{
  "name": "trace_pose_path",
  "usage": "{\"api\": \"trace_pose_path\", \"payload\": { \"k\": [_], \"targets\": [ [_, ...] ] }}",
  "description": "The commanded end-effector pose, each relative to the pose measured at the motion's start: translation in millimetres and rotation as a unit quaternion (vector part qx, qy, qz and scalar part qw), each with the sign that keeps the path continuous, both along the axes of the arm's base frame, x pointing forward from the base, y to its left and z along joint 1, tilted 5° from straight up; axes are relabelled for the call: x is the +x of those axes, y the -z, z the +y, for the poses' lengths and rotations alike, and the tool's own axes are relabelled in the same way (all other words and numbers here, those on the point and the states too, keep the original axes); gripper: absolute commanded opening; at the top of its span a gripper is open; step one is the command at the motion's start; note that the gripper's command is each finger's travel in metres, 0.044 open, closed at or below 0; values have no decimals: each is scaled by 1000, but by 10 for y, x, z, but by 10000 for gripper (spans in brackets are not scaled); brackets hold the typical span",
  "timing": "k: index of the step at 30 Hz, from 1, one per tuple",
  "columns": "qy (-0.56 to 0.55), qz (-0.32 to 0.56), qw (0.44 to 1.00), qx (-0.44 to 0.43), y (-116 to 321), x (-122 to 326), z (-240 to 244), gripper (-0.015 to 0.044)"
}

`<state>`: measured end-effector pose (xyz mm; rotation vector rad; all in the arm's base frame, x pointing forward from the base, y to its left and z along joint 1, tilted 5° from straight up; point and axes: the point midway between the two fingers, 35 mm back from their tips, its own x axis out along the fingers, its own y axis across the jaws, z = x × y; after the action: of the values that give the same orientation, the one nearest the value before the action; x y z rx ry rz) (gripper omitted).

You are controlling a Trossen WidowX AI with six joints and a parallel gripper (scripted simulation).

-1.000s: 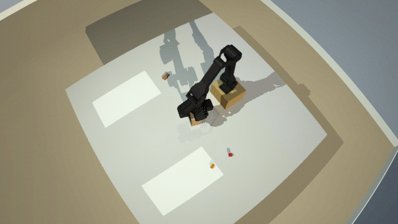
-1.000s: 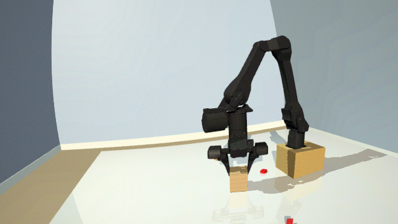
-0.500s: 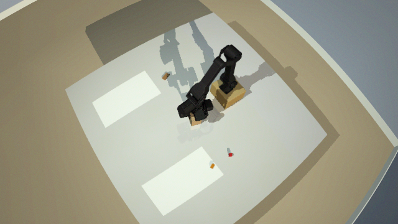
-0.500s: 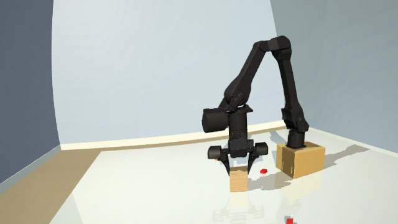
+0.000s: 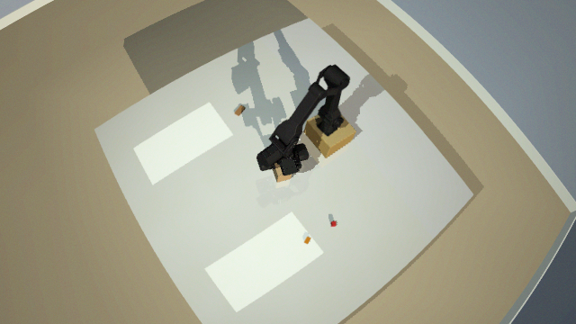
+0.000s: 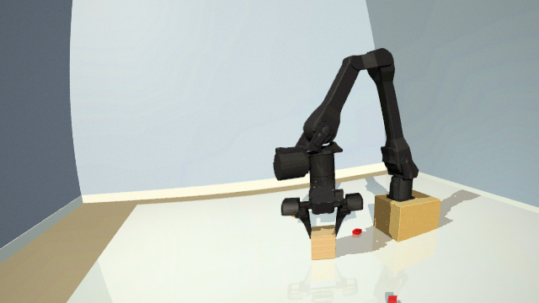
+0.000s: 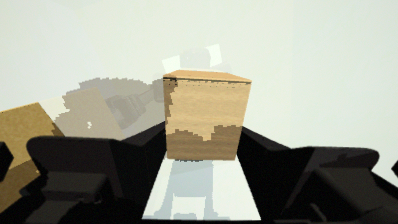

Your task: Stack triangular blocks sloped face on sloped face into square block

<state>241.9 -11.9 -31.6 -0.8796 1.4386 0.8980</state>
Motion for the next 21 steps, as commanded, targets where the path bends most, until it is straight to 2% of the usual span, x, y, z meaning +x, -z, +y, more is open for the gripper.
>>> {"api": "trace_pose_path", "payload": {
  "k": [1, 6, 21],
  "targets": [
    [0, 0, 1000, 0, -1, 1, 0, 0],
    [3, -1, 1000, 2, 2, 0, 5, 0],
    [0, 0, 1000, 0, 0, -1, -1, 394]
  ]
}}
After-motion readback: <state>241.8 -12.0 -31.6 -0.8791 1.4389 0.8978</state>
